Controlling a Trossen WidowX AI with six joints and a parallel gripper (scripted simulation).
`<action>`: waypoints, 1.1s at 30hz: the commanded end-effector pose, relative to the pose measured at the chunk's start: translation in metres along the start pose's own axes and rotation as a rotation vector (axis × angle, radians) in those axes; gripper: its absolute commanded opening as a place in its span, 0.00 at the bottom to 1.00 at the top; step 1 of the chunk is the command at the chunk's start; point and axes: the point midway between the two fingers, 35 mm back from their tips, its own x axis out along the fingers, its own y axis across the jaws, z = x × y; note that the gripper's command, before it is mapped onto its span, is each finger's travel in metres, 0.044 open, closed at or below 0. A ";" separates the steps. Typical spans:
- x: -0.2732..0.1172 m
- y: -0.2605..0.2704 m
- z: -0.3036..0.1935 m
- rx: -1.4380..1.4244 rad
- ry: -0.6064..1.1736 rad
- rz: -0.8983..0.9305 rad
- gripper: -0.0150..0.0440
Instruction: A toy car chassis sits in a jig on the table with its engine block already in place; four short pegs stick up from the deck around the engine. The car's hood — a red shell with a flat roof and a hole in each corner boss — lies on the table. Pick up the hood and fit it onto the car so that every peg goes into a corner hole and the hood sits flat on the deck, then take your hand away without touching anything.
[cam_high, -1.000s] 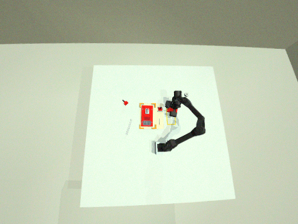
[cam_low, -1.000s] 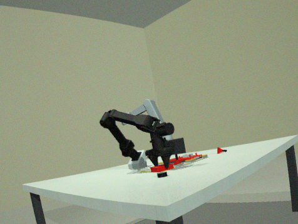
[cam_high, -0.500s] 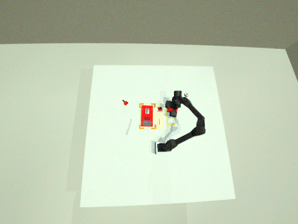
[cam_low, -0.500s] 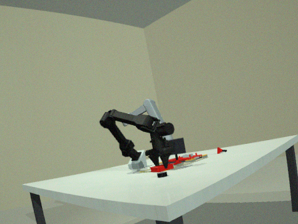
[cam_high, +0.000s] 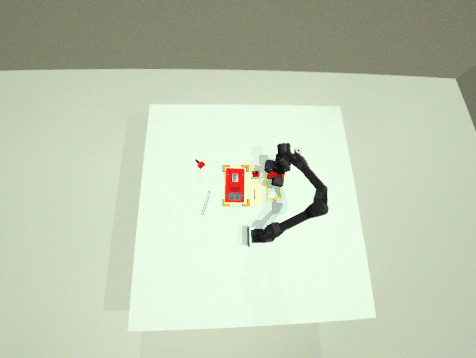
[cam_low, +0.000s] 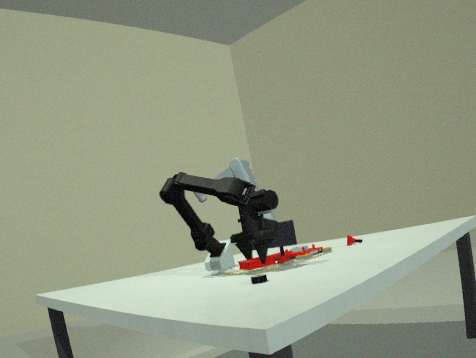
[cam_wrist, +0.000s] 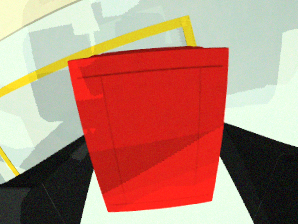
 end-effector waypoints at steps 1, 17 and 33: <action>-0.013 -0.002 0.001 0.005 -0.003 -0.011 0.25; -0.057 -0.002 0.001 0.005 -0.005 -0.010 0.25; -0.075 -0.001 0.004 0.024 -0.001 -0.006 0.25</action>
